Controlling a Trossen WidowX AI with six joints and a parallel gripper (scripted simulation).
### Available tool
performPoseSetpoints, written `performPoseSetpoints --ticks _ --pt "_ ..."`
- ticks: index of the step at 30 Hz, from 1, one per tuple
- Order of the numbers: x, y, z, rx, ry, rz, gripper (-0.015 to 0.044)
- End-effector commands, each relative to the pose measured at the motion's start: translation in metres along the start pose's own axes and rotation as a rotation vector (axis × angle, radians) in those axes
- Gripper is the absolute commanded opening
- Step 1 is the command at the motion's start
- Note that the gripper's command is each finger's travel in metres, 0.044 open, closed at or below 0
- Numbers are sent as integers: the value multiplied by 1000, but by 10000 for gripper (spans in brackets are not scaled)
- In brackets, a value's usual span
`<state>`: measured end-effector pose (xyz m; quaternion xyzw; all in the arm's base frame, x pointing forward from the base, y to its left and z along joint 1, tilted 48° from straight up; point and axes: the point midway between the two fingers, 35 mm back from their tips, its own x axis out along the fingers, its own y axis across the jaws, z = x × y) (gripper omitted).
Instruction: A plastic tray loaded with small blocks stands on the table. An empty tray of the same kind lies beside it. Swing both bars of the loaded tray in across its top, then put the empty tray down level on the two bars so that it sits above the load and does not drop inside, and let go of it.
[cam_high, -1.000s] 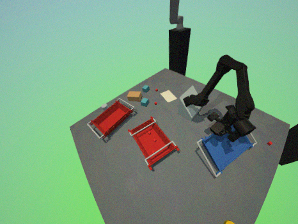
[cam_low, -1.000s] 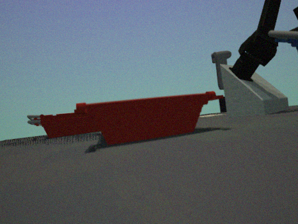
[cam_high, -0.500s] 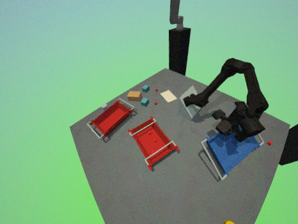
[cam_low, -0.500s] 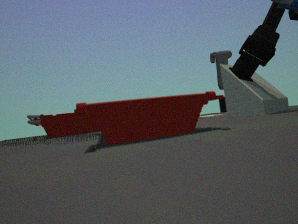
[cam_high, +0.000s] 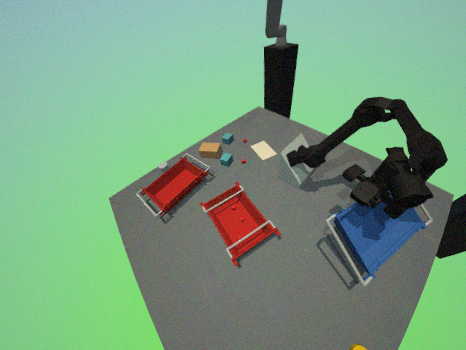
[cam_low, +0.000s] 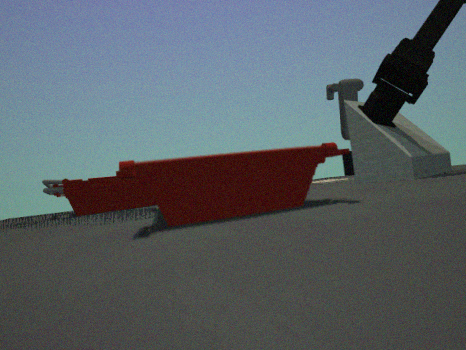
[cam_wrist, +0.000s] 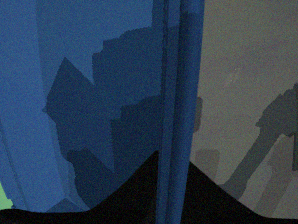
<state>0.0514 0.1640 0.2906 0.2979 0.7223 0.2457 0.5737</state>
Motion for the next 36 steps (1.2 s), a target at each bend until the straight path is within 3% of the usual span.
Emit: performPoseSetpoints --ticks 1,24,36 --pt "-5 5 -2 -12 -2 19 0" --pt "-5 5 -1 -10 -3 18 0" --pt "1 9 42 148 -28 -14 0"
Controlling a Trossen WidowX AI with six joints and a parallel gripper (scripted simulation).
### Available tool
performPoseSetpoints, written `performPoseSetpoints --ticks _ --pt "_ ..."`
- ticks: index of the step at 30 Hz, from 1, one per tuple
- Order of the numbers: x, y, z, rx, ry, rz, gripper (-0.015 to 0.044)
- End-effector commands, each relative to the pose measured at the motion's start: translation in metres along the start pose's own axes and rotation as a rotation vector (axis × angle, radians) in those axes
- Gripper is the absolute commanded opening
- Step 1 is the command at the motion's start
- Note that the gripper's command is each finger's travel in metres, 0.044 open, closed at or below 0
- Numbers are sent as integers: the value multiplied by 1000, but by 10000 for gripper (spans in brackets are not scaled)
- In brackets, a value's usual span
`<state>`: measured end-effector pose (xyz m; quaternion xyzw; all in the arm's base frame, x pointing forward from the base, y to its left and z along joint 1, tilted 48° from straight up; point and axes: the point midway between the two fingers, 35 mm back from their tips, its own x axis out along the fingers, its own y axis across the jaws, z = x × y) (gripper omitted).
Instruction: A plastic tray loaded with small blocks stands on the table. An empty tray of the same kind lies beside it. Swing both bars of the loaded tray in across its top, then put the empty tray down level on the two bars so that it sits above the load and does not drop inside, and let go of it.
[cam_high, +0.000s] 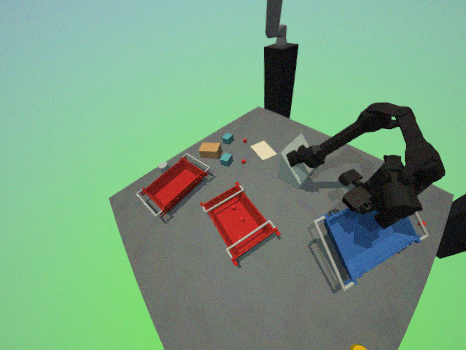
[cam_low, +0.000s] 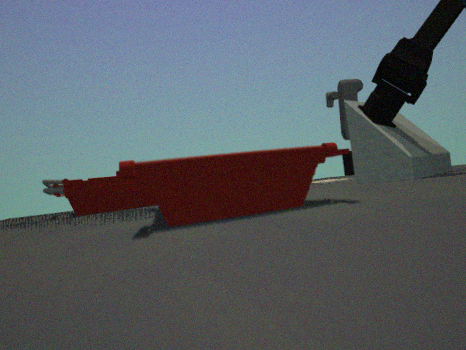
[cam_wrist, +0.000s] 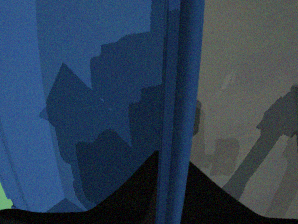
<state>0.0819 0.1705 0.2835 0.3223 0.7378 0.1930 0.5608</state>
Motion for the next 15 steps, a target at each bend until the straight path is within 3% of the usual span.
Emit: performPoseSetpoints --ticks 1,15 --pt "-3 7 13 43 -22 13 0" --pt "2 7 69 242 -45 -16 0"
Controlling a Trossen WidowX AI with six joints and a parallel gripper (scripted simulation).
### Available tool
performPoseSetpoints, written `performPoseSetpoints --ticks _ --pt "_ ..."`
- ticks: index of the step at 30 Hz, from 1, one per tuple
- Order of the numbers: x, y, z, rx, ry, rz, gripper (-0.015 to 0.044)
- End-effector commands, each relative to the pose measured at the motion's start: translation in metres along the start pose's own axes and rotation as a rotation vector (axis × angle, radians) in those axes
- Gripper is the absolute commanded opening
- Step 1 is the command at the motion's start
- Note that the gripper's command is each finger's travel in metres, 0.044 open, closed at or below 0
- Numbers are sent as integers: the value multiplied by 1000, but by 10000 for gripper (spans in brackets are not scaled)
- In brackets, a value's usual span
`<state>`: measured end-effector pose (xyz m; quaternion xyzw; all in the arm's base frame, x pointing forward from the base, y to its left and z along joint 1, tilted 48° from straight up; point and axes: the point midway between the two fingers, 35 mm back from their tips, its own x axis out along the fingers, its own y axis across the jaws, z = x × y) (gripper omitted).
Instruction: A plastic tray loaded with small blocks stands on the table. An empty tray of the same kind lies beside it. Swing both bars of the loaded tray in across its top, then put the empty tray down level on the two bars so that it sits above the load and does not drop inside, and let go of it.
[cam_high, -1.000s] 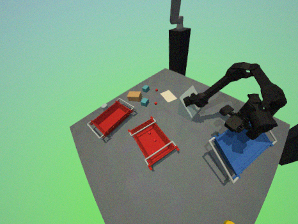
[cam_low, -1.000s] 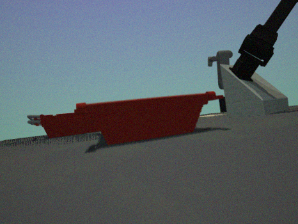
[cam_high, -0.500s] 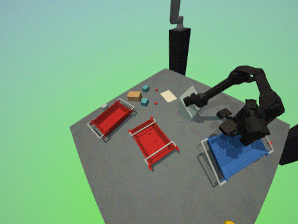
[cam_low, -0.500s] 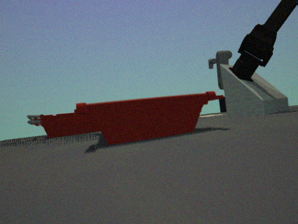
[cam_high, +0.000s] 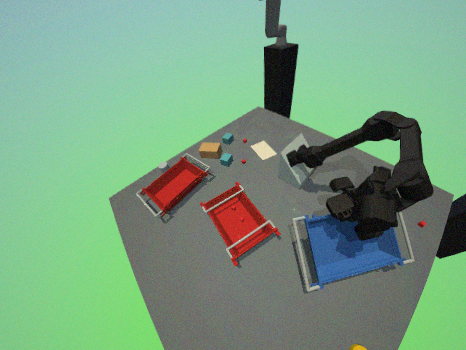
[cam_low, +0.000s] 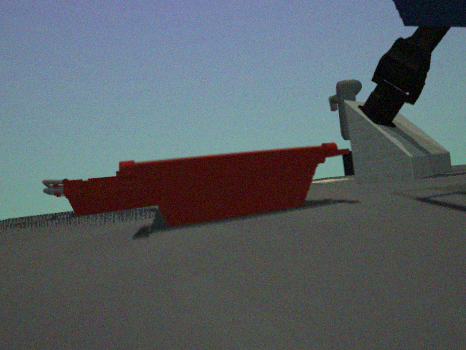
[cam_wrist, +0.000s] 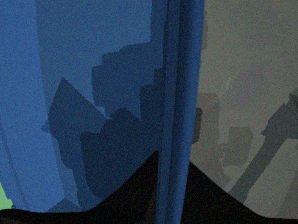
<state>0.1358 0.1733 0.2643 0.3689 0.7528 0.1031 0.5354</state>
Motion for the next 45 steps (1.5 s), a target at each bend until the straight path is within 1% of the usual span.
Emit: performPoseSetpoints --ticks 1,23,45 --pt "-4 6 15 49 -22 16 0" --pt "0 -1 106 364 -36 -7 0" --pt "0 -39 194 678 -22 -8 0"
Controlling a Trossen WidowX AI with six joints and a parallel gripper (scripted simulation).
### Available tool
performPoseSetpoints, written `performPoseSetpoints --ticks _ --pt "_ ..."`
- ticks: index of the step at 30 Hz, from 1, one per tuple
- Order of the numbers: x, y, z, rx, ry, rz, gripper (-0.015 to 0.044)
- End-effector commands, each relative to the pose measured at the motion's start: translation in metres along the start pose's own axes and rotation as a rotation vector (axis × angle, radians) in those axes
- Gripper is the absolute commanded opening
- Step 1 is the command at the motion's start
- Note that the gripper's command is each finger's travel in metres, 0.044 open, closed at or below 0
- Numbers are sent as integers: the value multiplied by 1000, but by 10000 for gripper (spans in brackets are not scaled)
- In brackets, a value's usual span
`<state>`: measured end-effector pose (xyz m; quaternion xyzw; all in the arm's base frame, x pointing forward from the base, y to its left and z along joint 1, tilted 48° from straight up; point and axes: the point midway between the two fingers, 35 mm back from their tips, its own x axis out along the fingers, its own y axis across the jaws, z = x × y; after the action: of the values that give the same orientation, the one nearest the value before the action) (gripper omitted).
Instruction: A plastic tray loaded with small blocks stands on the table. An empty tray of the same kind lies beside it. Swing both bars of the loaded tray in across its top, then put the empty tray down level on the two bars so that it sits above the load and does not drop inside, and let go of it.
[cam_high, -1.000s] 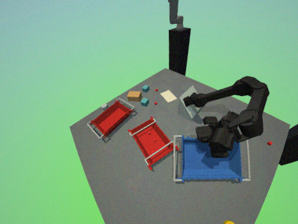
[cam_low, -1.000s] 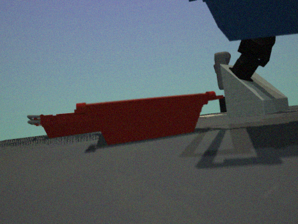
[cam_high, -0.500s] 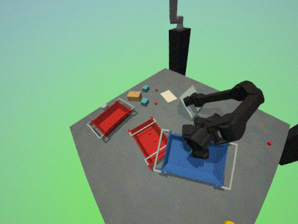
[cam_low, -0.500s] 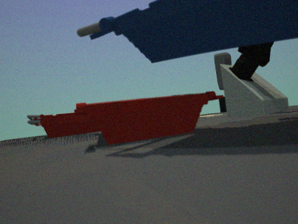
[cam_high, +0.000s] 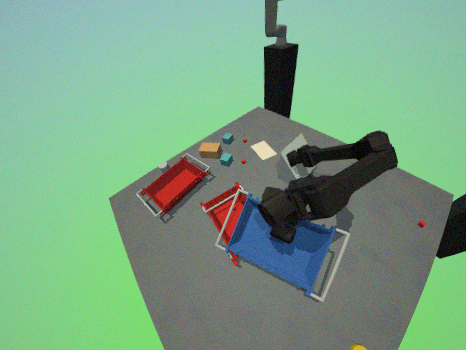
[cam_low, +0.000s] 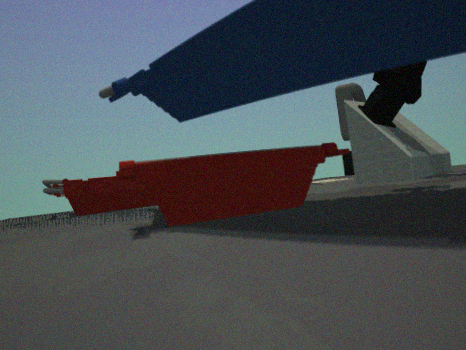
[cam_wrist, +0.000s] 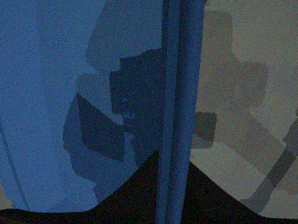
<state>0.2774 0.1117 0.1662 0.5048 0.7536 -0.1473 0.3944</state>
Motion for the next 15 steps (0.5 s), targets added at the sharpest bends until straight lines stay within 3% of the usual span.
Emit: performPoseSetpoints --ticks 1,15 --pt "-9 5 19 55 -10 32 0" --pt "-7 2 81 251 20 35 0"
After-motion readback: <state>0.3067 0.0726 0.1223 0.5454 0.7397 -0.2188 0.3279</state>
